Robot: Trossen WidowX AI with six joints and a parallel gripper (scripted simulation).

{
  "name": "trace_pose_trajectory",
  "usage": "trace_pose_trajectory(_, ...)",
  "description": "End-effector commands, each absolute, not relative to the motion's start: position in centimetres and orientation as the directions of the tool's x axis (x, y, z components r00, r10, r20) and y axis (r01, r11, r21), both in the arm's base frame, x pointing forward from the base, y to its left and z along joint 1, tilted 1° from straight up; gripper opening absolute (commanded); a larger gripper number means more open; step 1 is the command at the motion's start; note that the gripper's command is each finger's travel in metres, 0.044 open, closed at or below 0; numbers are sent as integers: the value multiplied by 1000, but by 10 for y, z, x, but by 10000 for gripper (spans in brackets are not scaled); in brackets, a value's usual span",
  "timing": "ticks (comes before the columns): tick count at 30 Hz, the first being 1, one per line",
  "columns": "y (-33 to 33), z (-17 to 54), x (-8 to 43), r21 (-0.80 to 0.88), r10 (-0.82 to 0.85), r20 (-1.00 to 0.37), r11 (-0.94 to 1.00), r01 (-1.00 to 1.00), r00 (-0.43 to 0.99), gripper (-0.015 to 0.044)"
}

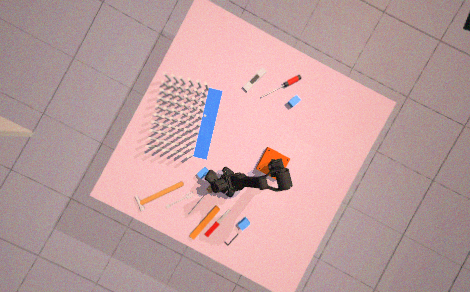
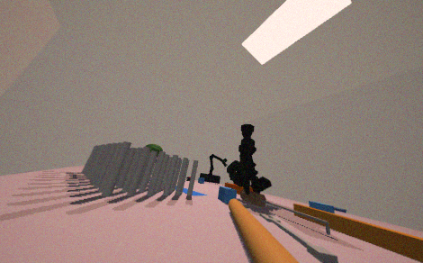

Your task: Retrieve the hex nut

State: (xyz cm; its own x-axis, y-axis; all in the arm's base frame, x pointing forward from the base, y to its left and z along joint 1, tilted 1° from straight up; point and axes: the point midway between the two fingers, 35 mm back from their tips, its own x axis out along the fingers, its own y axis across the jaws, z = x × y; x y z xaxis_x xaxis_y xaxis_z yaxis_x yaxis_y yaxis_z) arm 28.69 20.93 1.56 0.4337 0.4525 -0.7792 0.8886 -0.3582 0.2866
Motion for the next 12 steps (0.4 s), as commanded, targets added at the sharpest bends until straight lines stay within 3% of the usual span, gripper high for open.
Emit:
trace_pose_trajectory(1, 210, 16, 287, 288, 453, -778, -358, 888, 435, 131)
trace_pose_trajectory(12, 210, 16, 287, 288, 453, -778, -358, 888, 435, 420)
